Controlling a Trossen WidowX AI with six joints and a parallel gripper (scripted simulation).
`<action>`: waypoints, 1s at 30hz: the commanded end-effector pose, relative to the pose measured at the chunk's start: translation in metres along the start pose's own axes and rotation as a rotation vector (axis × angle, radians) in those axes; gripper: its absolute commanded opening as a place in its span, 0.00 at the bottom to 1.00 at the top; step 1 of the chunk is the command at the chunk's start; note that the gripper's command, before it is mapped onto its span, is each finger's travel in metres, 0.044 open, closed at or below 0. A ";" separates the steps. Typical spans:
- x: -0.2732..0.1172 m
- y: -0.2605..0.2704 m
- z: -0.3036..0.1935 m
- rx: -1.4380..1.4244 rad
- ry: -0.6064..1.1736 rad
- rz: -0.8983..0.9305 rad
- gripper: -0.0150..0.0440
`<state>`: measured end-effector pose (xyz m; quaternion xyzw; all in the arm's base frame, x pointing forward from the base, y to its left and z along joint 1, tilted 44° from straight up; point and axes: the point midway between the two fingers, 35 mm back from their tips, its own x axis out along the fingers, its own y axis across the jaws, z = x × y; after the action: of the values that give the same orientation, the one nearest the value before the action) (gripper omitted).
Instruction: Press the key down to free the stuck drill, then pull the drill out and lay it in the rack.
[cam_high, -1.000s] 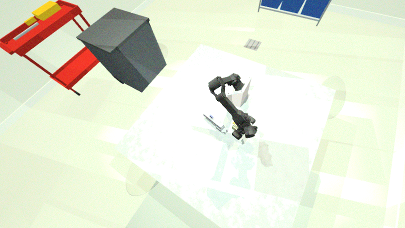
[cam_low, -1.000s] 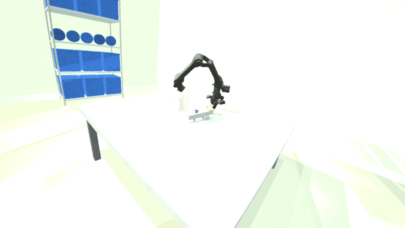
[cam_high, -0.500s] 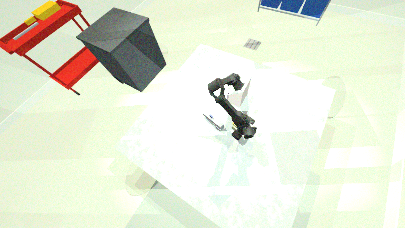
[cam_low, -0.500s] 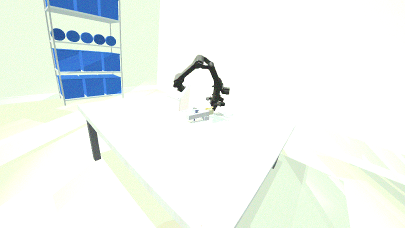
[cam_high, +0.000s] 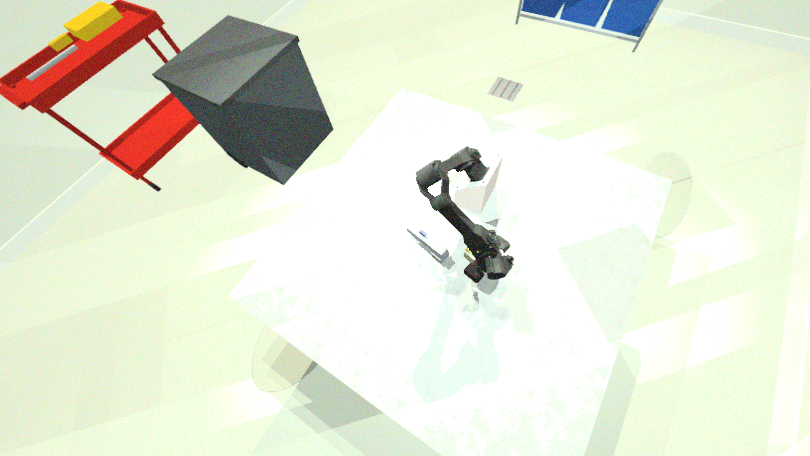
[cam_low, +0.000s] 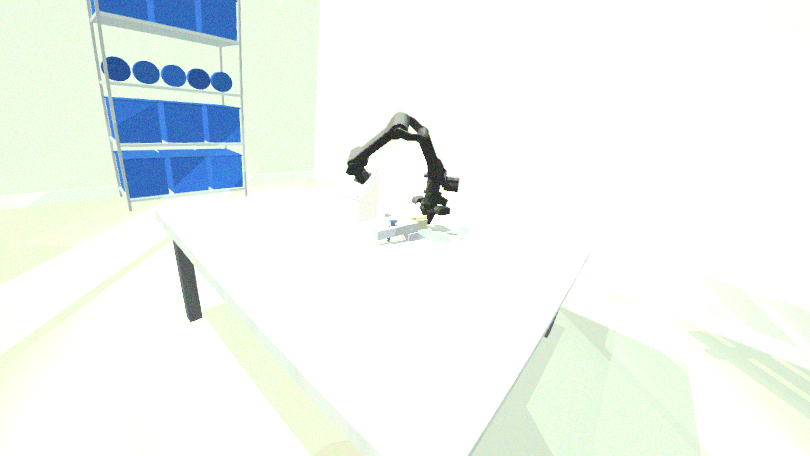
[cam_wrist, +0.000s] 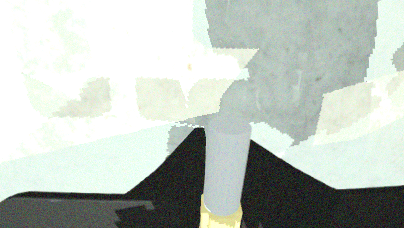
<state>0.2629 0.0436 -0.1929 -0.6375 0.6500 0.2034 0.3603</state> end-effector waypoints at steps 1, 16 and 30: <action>0.007 0.002 -0.002 -0.007 0.012 0.006 0.25; 0.002 0.002 0.001 -0.005 -0.001 -0.002 0.65; -0.023 0.004 0.000 -0.007 0.010 0.006 1.00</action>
<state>0.2556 0.0490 -0.1869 -0.6385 0.6554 0.2060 0.3468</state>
